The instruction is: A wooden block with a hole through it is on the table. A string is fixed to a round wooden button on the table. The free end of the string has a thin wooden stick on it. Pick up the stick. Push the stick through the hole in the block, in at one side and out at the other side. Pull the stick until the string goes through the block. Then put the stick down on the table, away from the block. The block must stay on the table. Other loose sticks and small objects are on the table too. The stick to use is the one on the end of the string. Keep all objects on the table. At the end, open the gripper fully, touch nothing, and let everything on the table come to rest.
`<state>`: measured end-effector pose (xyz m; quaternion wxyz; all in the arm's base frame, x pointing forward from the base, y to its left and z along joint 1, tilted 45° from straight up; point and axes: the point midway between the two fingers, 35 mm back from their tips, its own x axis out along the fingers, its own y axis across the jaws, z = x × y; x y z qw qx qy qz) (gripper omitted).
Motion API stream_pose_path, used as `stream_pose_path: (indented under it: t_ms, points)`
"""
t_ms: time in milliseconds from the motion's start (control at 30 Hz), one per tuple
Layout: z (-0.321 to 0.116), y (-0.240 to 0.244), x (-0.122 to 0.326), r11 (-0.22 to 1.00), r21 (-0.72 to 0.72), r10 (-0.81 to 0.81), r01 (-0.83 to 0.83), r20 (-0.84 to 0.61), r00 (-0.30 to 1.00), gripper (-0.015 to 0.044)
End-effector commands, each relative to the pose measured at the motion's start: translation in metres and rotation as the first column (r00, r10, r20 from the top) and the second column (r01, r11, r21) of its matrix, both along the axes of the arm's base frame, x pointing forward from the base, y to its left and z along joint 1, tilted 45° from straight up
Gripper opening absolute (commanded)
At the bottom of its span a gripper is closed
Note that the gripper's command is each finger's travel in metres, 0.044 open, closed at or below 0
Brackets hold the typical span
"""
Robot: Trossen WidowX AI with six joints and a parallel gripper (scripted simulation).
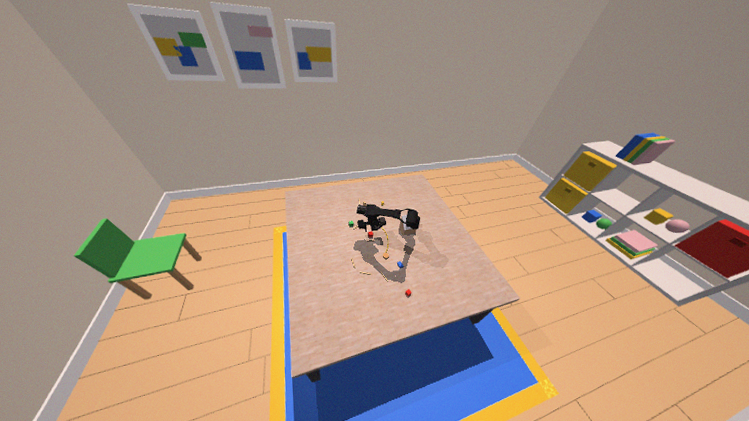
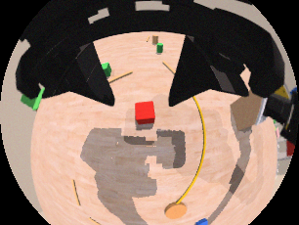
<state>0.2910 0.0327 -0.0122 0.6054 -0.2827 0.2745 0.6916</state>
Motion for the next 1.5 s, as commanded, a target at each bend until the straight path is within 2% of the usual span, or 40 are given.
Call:
stream_pose_path:
  t_ms: [0,367,667,1333,1467]
  points:
    - [0.0000,0.0001,-0.0001,1.000,0.000,0.000,0.000,0.000,1.000,0.0236]
    - [0.0000,0.0001,-0.0001,1.000,0.000,0.000,0.000,0.000,1.000,0.0236]
    - [0.0000,0.0000,-0.0001,1.000,0.000,0.000,0.000,0.000,1.000,0.0000]
    - [0.0000,0.0000,-0.0001,1.000,0.000,0.000,0.000,0.000,1.000,0.0000]
    - [0.0000,0.0000,-0.0001,1.000,0.000,0.000,0.000,0.000,1.000,0.0105]
